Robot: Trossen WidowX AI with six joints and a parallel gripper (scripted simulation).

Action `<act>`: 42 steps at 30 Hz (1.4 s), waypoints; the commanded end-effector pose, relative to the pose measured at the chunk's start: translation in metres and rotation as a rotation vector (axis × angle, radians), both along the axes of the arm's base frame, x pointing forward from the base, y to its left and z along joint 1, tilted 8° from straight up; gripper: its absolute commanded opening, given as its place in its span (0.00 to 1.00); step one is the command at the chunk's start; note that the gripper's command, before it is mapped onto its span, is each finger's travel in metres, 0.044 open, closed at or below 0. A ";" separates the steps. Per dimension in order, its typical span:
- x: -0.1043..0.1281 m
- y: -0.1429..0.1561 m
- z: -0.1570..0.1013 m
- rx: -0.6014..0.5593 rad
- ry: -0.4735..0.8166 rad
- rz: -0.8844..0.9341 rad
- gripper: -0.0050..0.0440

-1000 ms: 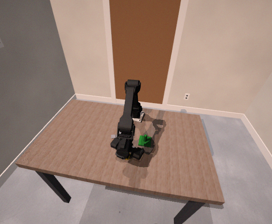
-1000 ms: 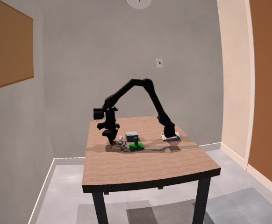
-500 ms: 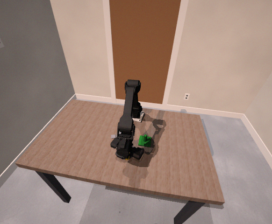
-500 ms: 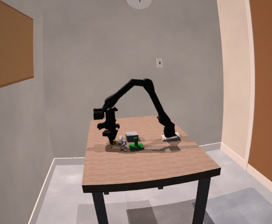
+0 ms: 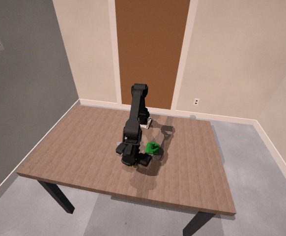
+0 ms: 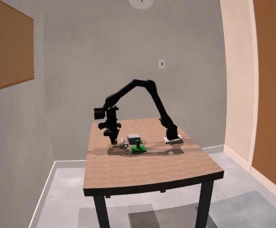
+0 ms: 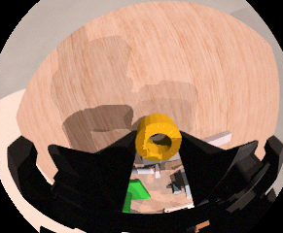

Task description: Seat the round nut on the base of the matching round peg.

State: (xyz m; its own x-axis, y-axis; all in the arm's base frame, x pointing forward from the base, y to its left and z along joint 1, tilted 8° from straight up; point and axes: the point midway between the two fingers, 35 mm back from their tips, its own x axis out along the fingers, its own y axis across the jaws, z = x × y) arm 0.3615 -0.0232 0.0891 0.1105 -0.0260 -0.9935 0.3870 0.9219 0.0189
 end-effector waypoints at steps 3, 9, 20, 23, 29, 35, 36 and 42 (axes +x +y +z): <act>0.005 0.000 0.035 -0.007 -0.047 -0.002 0.09; 0.003 0.000 0.052 -0.007 -0.047 -0.002 0.03; -0.004 0.001 0.084 -0.007 -0.047 -0.002 0.00; -0.007 0.002 0.093 -0.006 -0.046 -0.002 0.00; -0.011 0.002 0.105 -0.006 -0.046 -0.003 0.00; -0.013 0.003 0.111 -0.006 -0.046 -0.003 0.00; -0.013 0.003 0.111 -0.006 -0.046 -0.003 0.00; -0.019 0.011 0.109 -0.008 -0.045 0.014 0.00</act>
